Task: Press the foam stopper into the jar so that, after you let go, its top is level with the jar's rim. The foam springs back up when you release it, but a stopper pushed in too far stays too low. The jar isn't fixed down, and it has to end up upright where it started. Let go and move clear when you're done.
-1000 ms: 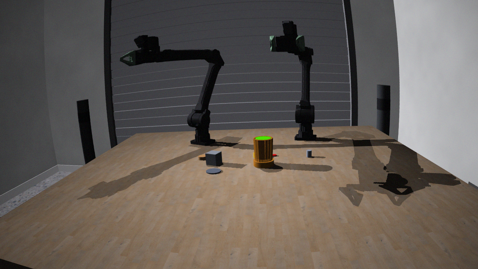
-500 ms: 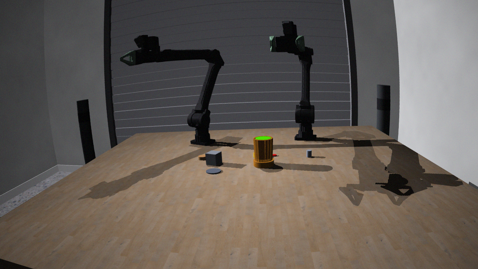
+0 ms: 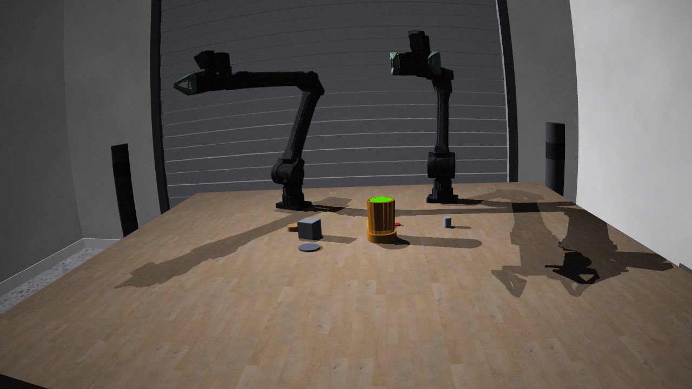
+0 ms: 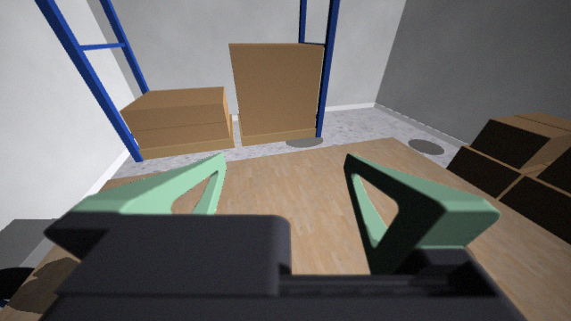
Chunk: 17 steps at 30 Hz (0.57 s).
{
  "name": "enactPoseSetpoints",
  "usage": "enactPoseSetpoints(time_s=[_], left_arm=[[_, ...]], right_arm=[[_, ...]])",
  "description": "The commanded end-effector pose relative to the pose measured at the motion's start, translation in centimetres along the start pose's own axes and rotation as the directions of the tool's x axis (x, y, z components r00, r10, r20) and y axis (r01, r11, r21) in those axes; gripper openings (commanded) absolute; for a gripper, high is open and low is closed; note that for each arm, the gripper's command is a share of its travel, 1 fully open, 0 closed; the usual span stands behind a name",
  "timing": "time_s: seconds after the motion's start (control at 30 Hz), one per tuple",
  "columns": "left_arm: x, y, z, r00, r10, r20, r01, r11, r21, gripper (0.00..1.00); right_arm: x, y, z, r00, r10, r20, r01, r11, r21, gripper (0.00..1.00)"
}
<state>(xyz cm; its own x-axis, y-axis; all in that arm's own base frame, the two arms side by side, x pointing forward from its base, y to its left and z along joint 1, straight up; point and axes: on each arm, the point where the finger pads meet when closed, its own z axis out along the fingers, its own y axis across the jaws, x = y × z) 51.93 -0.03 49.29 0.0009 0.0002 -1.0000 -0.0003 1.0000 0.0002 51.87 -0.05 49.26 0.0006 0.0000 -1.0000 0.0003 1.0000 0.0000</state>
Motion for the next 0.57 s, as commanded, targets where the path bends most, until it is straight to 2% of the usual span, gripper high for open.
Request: enactPoseSetpoints(time_s=[0.0, 0.53], left_arm=[[-1.82, -0.54, 0.29, 1.000, -0.014, 0.023, 0.014, 1.000, 0.014, 0.98], [-1.27, -0.45, 0.31, 1.000, -0.014, 0.014, 0.014, 1.000, 0.012, 0.98]], right_arm=[[-2.84, 0.38, 0.90, 0.998, -0.002, 0.059, 0.002, 1.000, -0.008, 0.00], [-2.32, 0.39, 0.95, 0.999, -0.002, 0.043, 0.002, 1.000, -0.009, 0.00]])
